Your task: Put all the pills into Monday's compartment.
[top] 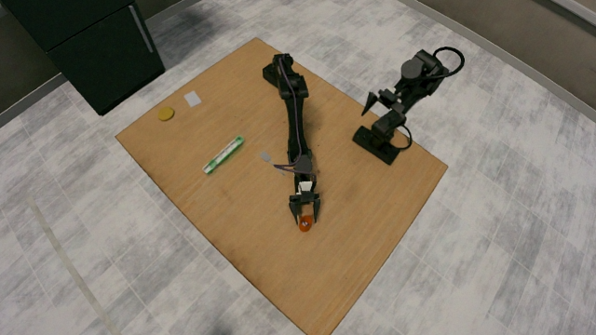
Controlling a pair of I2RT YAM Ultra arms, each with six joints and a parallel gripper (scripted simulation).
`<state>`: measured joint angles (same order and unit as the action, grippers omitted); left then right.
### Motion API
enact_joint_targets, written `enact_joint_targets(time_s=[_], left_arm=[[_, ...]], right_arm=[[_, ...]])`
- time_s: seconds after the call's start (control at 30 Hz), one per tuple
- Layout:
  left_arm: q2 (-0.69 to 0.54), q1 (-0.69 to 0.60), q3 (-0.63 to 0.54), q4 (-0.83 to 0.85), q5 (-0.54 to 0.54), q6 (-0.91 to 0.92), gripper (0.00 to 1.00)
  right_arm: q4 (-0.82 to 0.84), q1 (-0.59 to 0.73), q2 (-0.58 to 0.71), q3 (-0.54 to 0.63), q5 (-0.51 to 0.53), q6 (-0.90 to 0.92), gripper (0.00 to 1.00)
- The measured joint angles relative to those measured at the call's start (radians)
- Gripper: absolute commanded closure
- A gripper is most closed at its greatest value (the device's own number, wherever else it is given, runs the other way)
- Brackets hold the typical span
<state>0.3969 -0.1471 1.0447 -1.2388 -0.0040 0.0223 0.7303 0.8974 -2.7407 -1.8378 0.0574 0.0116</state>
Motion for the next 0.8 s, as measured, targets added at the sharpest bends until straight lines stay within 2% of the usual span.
enact_joint_targets(time_s=[0.27, 0.3, 0.43, 0.47, 0.53, 0.57, 0.63, 0.67, 0.73, 0.77, 0.8], left_arm=[[0.0, 0.0, 0.0, 0.0, 0.0, 0.0, 0.0], [0.0, 0.0, 0.0, 0.0, 0.0, 0.0, 0.0], [0.0, 0.0, 0.0, 0.0, 0.0, 0.0, 0.0], [0.0, 0.0, 0.0, 0.0, 0.0, 0.0, 0.0], [0.0, 0.0, 0.0, 0.0, 0.0, 0.0, 0.0], [0.0, 0.0, 0.0, 0.0, 0.0, 0.0, 0.0], [0.0, 0.0, 0.0, 0.0, 0.0, 0.0, 0.0], [0.0, 0.0, 0.0, 0.0, 0.0, 0.0, 0.0], [0.0, 0.0, 0.0, 0.0, 0.0, 0.0, 0.0], [0.0, 0.0, 0.0, 0.0, 0.0, 0.0, 0.0], [0.0, 0.0, 0.0, 0.0, 0.0, 0.0, 0.0]], right_arm=[[0.007, 0.0, -0.018, -0.008, 0.0, -0.002, 0.35], [0.007, 0.0, -0.022, -0.009, 0.0, -0.002, 0.39], [0.007, 0.0, -0.034, -0.009, 0.0, -0.002, 0.39], [0.007, 0.0, -0.035, -0.009, 0.0, -0.002, 0.43], [0.008, 0.0, -0.034, -0.01, 0.0, -0.002, 0.43], [0.01, 0.0, -0.034, -0.009, 0.0, -0.002, 0.48], [0.01, 0.0, -0.034, -0.009, 0.0, -0.002, 0.48], [0.01, 0.0, -0.034, -0.009, 0.0, -0.002, 0.52], [0.01, 0.0, -0.034, -0.009, 0.0, -0.002, 0.52], [0.01, 0.0, -0.034, -0.009, 0.0, -0.002, 0.56], [0.01, 0.0, -0.034, -0.009, 0.0, -0.002, 0.56]])
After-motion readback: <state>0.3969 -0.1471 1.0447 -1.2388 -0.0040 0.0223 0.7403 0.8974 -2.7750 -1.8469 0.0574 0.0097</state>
